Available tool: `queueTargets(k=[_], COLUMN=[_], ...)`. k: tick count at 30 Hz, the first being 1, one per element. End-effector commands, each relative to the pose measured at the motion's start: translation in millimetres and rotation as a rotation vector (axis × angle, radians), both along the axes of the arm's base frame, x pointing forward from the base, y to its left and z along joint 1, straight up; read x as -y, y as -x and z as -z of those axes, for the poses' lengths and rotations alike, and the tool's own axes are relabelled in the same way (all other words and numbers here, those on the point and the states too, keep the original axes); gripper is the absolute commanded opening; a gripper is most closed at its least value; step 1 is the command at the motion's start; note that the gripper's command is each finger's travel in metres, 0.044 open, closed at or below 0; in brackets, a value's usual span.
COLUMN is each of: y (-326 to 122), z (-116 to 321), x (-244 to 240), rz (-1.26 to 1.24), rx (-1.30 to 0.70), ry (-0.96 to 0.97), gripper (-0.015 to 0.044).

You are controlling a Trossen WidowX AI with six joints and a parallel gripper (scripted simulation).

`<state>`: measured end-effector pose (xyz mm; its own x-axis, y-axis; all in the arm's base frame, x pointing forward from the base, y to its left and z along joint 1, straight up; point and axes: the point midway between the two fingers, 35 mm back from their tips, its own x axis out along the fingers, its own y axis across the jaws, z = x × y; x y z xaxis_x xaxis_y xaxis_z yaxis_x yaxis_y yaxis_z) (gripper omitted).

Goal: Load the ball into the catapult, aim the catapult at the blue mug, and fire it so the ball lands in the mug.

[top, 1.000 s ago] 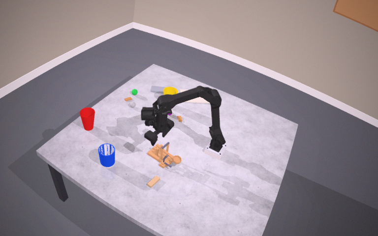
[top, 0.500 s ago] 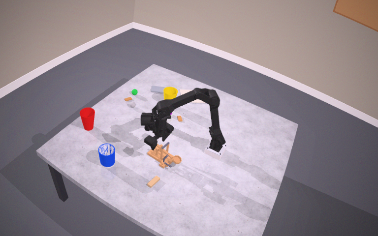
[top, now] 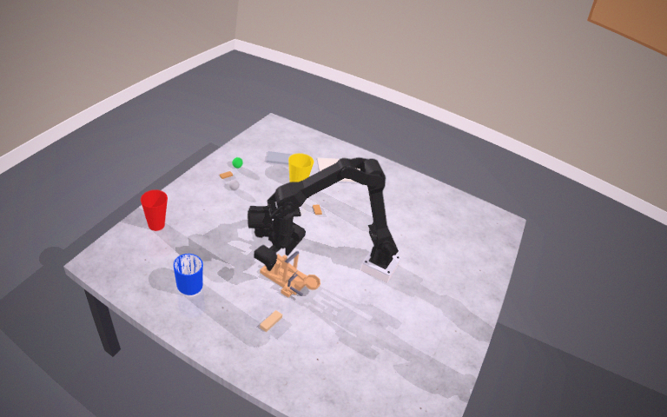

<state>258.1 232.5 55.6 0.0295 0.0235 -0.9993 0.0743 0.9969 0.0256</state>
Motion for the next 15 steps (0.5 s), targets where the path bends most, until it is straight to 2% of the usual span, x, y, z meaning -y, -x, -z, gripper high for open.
queueTargets(k=[1, 10, 15], y=[1.4, 1.6, 0.4], z=[8.3, 18.6, 15.0], x=[1.3, 1.8, 0.7], rz=[-0.004, -0.004, 0.0], rx=[-0.005, -0.005, -0.001], ry=[0.002, 0.002, 0.001], gripper=[0.044, 0.044, 0.0309])
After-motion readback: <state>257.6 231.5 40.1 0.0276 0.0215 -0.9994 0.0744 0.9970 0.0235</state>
